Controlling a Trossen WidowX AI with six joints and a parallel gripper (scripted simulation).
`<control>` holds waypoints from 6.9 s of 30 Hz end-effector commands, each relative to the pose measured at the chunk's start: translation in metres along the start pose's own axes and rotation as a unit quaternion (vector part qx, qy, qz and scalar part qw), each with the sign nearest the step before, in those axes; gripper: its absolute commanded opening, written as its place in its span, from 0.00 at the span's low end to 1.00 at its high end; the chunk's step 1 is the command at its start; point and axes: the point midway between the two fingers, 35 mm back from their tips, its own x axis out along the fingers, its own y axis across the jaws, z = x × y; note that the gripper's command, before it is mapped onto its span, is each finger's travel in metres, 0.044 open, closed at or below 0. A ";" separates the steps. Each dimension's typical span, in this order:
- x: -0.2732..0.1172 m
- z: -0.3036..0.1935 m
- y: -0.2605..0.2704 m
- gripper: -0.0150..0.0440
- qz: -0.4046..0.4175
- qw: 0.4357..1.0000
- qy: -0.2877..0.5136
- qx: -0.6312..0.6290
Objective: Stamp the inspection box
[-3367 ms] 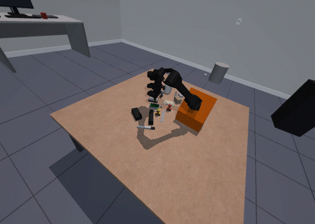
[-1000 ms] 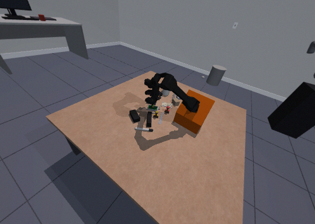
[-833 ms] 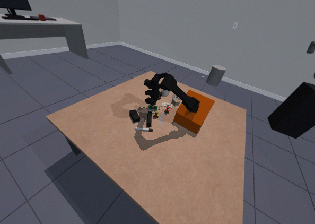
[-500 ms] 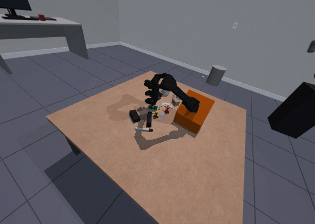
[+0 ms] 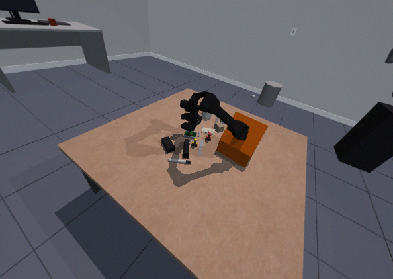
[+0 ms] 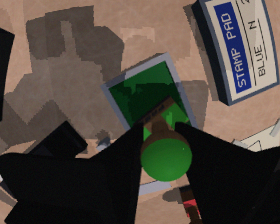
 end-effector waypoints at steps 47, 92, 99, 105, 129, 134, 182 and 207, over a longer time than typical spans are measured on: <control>0.004 0.000 0.000 0.25 0.002 1.000 0.000 0.002; -0.040 0.001 0.000 0.25 0.000 1.000 0.000 0.002; -0.052 0.001 0.001 0.25 0.000 1.000 0.000 0.002; -0.056 0.000 -0.001 0.25 0.000 1.000 0.000 -0.007; -0.059 -0.021 -0.066 0.25 -0.010 0.949 0.009 -0.314; -0.060 -0.028 -0.079 0.25 -0.009 0.927 0.011 -0.376; -0.048 -0.065 -0.134 0.25 0.004 0.750 0.016 -0.661; -0.031 -0.065 -0.135 0.25 0.005 0.751 0.015 -0.661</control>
